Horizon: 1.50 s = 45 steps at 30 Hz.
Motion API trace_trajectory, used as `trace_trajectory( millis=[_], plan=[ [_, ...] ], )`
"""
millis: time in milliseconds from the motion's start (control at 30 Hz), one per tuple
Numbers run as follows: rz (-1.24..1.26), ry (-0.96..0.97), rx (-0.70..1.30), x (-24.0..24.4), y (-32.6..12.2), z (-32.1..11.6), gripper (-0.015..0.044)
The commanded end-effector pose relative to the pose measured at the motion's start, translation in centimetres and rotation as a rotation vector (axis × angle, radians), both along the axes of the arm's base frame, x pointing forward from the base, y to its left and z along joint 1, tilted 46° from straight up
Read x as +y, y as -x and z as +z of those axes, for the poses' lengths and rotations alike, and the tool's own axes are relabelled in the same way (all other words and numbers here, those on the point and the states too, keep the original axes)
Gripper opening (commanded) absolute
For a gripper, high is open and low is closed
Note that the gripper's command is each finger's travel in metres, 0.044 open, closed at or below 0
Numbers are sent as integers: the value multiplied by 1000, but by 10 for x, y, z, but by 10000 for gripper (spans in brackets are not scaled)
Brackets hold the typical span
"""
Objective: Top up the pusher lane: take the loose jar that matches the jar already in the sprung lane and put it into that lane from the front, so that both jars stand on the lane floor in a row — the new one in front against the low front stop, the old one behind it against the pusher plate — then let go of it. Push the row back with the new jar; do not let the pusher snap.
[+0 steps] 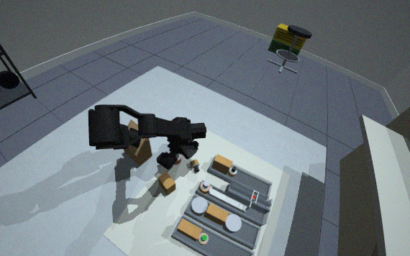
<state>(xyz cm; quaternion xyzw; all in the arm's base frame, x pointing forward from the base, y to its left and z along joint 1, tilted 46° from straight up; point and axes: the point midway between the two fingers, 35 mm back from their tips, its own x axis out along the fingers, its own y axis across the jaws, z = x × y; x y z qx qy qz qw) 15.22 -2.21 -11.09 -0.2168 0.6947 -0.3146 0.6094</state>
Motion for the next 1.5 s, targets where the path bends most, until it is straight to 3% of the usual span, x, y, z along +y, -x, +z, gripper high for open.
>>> trace_trajectory(
  millis=[0,133,333,800,1467],
  plan=[
    [4,4,5,-1,1,-1,171],
    [4,4,5,-1,1,-1,144],
    [5,-1,4,15,-8,11,0],
    [4,-1,6,74,-19,72,0],
    [43,-27,27,29,-90,65,0]
  ],
)
